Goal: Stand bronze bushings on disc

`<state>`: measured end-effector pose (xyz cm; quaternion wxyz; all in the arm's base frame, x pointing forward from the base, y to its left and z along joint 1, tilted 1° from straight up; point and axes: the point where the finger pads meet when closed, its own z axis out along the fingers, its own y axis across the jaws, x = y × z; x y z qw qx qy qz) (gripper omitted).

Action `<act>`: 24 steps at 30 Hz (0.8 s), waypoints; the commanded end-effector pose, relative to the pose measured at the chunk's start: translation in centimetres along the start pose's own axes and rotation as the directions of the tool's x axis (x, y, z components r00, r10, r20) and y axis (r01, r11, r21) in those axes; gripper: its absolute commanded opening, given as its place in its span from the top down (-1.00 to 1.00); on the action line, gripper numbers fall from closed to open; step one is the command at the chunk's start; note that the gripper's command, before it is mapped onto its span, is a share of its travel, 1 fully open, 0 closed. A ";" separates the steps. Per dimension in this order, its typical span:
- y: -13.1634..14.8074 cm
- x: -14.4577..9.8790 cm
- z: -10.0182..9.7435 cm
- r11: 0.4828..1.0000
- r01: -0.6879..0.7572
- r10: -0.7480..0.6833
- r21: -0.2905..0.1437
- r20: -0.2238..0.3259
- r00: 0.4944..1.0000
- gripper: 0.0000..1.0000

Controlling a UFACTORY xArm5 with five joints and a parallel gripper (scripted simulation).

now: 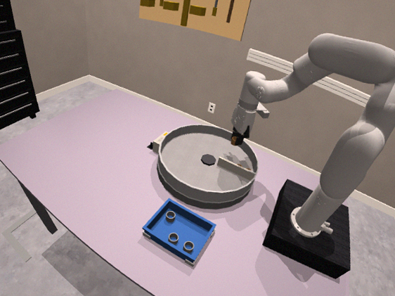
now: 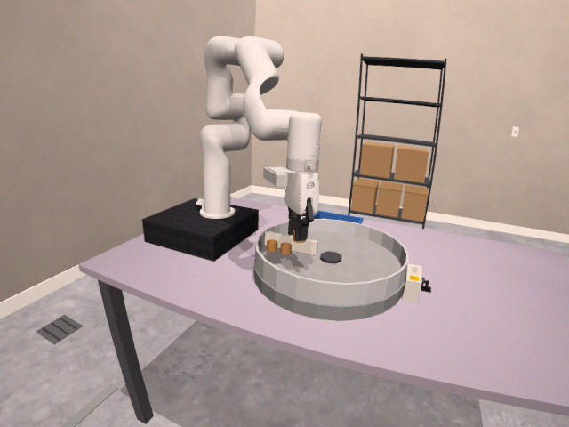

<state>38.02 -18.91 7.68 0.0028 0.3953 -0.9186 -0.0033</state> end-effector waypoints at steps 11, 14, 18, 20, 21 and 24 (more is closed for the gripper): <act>-0.1 0.0 -0.1 1.000 0.000 0.000 0.003 0.001 1.000 1.00; -0.1 0.0 -0.1 1.000 0.000 0.000 0.003 0.001 1.000 1.00; -0.2 0.0 0.9 1.000 0.000 0.000 0.003 0.001 1.000 1.00; -0.2 0.0 1.9 1.000 0.000 0.000 0.003 0.001 1.000 1.00; -0.2 0.0 1.9 1.000 0.000 0.000 0.003 0.001 1.000 1.00; -0.3 0.0 2.4 1.000 0.000 0.000 0.003 0.001 1.000 1.00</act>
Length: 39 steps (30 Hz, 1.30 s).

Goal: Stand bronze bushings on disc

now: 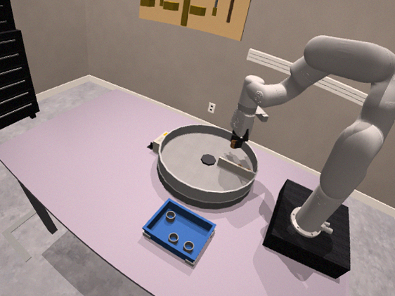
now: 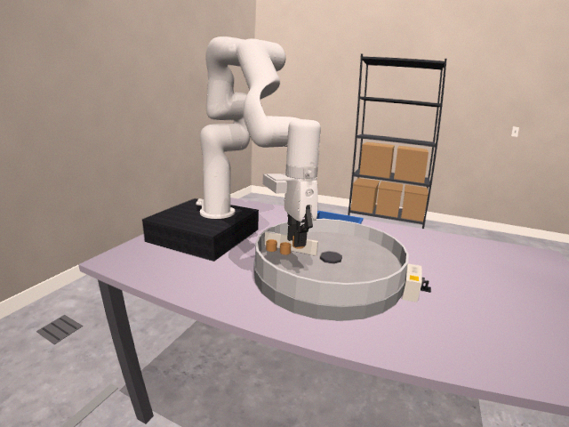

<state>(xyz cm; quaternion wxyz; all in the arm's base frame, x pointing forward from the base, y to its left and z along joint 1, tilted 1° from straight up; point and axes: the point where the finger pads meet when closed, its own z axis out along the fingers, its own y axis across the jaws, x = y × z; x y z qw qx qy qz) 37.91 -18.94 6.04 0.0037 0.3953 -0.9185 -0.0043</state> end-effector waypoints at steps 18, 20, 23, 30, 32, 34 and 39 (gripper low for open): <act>-0.3 -0.1 0.9 1.000 0.000 0.000 0.006 0.002 1.000 1.00; -0.3 -0.1 1.0 1.000 0.000 0.000 0.006 0.002 1.000 1.00; -0.3 -0.1 1.2 1.000 0.000 0.000 0.006 0.002 1.000 1.00; -0.3 -0.1 2.2 1.000 0.000 0.000 0.006 0.002 1.000 1.00; -0.3 -0.1 2.2 1.000 0.000 0.000 0.006 0.002 1.000 1.00; -0.3 -0.1 2.5 1.000 0.000 0.000 0.006 0.002 1.000 1.00; -0.3 -0.1 3.4 1.000 0.000 0.000 0.006 0.002 1.000 1.00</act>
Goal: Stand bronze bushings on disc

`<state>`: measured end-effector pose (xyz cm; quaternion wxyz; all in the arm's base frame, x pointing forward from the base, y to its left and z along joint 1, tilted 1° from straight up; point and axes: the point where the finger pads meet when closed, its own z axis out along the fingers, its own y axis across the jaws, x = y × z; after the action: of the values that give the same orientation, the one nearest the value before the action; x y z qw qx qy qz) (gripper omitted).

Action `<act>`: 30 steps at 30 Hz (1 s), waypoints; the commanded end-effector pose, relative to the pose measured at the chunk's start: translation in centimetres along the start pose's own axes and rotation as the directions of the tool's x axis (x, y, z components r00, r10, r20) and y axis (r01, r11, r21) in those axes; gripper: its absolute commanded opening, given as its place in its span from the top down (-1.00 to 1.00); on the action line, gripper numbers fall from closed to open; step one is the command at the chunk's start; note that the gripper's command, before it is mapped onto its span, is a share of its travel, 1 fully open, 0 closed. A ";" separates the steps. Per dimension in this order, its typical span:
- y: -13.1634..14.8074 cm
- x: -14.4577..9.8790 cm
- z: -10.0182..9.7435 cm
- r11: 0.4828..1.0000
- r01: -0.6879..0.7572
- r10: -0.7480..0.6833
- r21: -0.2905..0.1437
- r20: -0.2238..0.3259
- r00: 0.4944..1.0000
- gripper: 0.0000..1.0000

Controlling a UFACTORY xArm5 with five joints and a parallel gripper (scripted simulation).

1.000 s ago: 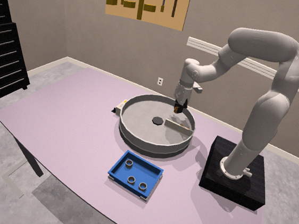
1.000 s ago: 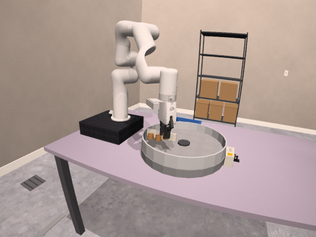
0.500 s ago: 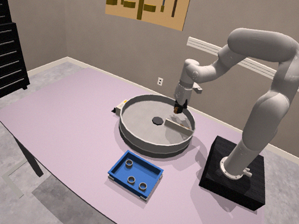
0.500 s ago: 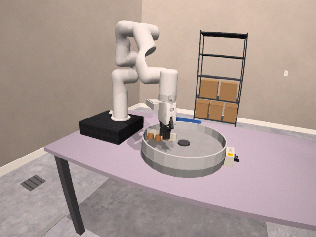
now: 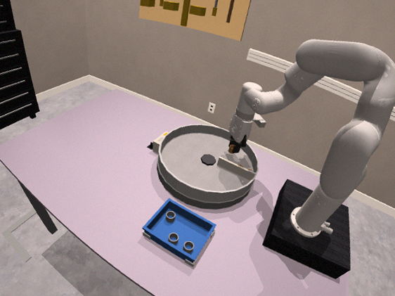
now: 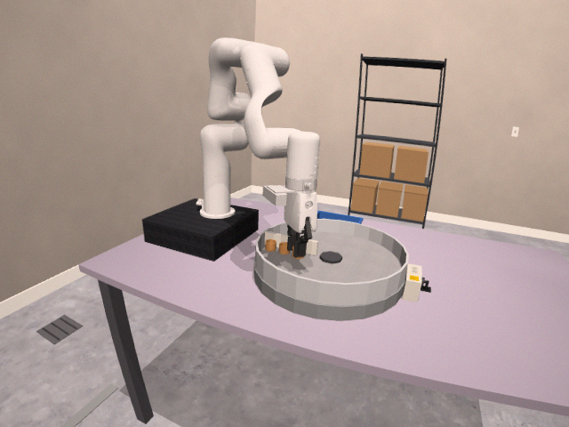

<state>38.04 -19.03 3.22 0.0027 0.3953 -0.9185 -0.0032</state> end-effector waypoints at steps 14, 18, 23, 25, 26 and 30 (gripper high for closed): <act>-0.1 -0.1 2.1 1.000 0.000 0.000 0.003 0.001 1.000 1.00; -0.1 -0.1 2.2 1.000 0.000 0.000 0.003 0.001 1.000 1.00; -0.1 -0.1 2.2 1.000 0.000 0.000 0.003 0.001 1.000 1.00; -0.1 -0.1 2.2 1.000 0.000 0.000 0.003 0.001 1.000 1.00; -0.1 -0.1 2.2 1.000 0.000 0.000 0.003 0.001 1.000 1.00; -0.1 -0.1 2.2 1.000 0.000 0.000 0.003 0.001 1.000 1.00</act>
<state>38.06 -19.02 0.89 0.0027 0.3953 -0.9185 -0.0032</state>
